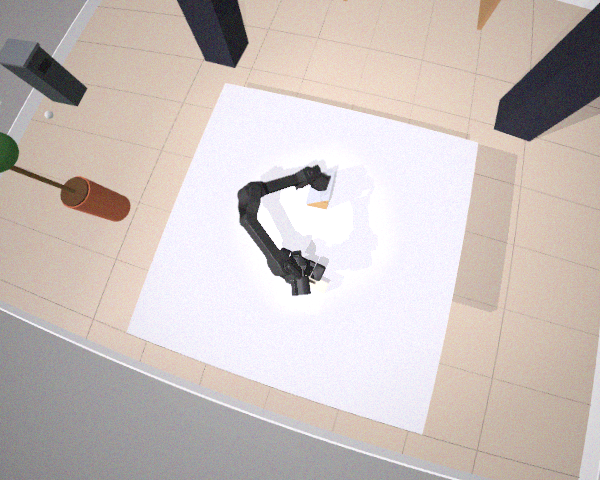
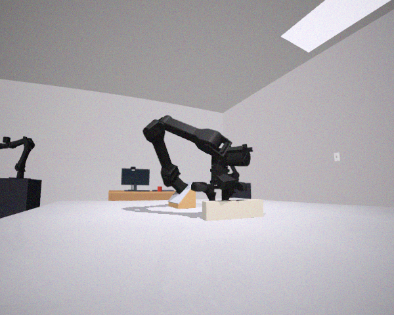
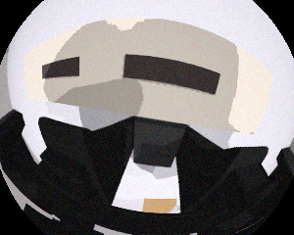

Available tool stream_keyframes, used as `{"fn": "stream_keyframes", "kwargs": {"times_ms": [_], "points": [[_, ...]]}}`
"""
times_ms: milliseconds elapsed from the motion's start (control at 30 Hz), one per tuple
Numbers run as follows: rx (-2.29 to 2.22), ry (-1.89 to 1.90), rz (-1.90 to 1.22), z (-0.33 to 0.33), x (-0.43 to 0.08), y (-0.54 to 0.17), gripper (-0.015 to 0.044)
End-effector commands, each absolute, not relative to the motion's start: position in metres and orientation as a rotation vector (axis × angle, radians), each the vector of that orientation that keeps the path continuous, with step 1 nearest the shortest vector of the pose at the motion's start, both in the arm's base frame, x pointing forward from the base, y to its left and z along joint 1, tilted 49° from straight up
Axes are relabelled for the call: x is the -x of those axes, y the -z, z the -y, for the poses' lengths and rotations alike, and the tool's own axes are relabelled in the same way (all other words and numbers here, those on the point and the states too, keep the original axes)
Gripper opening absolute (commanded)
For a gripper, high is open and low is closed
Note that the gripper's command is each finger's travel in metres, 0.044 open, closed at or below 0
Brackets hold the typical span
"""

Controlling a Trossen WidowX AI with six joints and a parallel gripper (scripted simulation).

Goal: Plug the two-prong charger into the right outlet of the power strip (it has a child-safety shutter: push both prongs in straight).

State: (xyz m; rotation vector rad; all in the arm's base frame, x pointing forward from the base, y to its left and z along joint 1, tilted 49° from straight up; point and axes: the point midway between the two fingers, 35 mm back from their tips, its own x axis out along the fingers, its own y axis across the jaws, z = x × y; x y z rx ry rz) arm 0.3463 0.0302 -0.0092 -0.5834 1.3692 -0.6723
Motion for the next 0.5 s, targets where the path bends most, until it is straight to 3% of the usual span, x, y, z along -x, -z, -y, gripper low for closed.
{"fn": "stream_keyframes", "kwargs": {"times_ms": [0, 467], "points": [[0.568, 0.679, -1.34, -0.0279, -0.3539, 0.0087, 0.0], [0.568, 0.679, -1.34, -0.0285, -0.3523, 0.0085, 0.0]]}}
